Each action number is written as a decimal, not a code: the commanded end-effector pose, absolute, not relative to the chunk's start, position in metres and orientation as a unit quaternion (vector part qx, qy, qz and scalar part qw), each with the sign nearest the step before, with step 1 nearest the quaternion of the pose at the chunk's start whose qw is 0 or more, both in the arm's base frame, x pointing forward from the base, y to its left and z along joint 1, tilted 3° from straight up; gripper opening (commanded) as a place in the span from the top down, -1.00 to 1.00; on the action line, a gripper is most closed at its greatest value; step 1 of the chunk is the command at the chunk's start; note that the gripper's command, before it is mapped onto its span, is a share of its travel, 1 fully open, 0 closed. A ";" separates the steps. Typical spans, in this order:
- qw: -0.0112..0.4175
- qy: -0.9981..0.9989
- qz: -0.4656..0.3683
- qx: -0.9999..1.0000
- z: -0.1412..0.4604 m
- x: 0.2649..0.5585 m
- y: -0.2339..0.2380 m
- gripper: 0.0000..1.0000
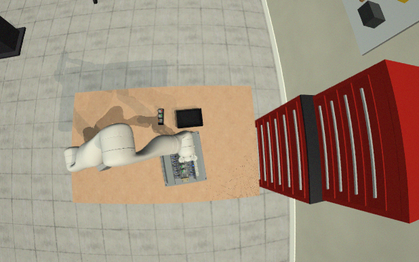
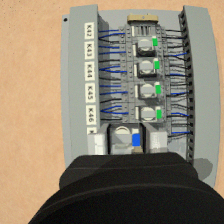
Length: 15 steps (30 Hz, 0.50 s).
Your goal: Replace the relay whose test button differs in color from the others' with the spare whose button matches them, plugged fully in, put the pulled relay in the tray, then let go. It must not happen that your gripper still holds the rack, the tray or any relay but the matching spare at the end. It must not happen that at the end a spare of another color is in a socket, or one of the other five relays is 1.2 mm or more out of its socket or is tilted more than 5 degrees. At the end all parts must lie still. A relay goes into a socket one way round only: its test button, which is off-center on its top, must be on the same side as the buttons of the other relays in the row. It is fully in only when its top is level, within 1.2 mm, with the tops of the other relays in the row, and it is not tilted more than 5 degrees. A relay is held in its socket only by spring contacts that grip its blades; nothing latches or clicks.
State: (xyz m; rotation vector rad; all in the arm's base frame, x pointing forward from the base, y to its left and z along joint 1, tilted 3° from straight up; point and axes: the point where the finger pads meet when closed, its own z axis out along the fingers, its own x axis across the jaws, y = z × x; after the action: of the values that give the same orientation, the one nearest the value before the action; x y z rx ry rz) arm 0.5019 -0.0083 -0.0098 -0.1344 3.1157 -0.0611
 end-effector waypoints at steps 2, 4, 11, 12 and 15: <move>0.011 0.999 -0.020 -0.042 -0.013 0.506 0.013 1.00; 0.011 0.999 -0.020 -0.042 -0.013 0.506 0.013 1.00; 0.013 0.999 -0.020 -0.043 -0.015 0.510 0.033 1.00; 0.012 0.999 -0.020 -0.043 -0.016 0.511 0.037 1.00; 0.012 0.999 -0.020 -0.042 -0.018 0.513 0.048 1.00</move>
State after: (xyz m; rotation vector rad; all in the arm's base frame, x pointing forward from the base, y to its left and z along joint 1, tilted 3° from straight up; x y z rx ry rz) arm 0.5112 0.0352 -0.0155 -0.1368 3.1107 -0.0602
